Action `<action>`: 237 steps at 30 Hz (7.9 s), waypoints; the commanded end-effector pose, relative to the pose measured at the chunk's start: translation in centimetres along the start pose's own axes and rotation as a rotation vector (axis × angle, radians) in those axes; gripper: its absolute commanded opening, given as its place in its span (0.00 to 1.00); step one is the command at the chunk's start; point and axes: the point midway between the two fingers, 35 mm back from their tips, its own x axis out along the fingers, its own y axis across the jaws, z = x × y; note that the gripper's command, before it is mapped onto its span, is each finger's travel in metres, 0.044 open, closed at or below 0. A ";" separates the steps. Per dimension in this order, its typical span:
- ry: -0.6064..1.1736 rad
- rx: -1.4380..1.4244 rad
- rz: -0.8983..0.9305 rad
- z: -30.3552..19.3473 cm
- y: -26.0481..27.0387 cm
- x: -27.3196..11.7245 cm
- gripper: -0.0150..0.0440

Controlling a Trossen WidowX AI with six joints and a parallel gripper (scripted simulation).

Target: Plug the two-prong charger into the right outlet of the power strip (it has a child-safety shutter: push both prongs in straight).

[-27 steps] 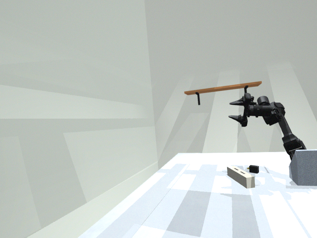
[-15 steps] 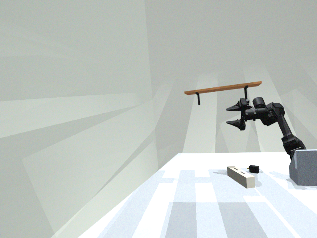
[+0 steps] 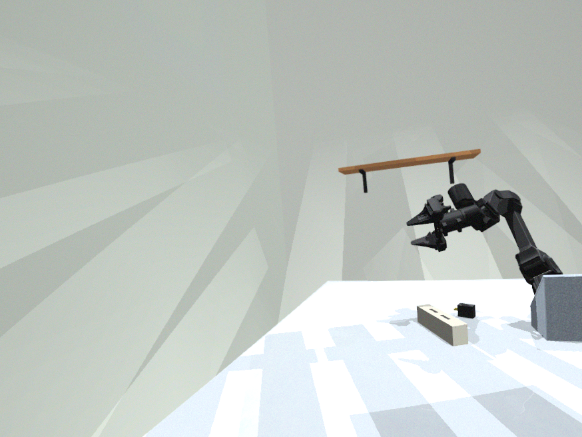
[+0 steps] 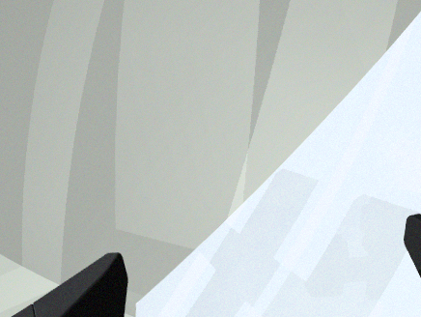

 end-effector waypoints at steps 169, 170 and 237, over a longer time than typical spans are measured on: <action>1.139 -0.235 -0.830 -8.6 -25.7 -9.9 0.25; 1.145 -0.250 -0.822 -8.7 -25.7 -9.9 0.25; 1.422 -0.918 -0.384 -14.9 -24.0 -6.0 0.25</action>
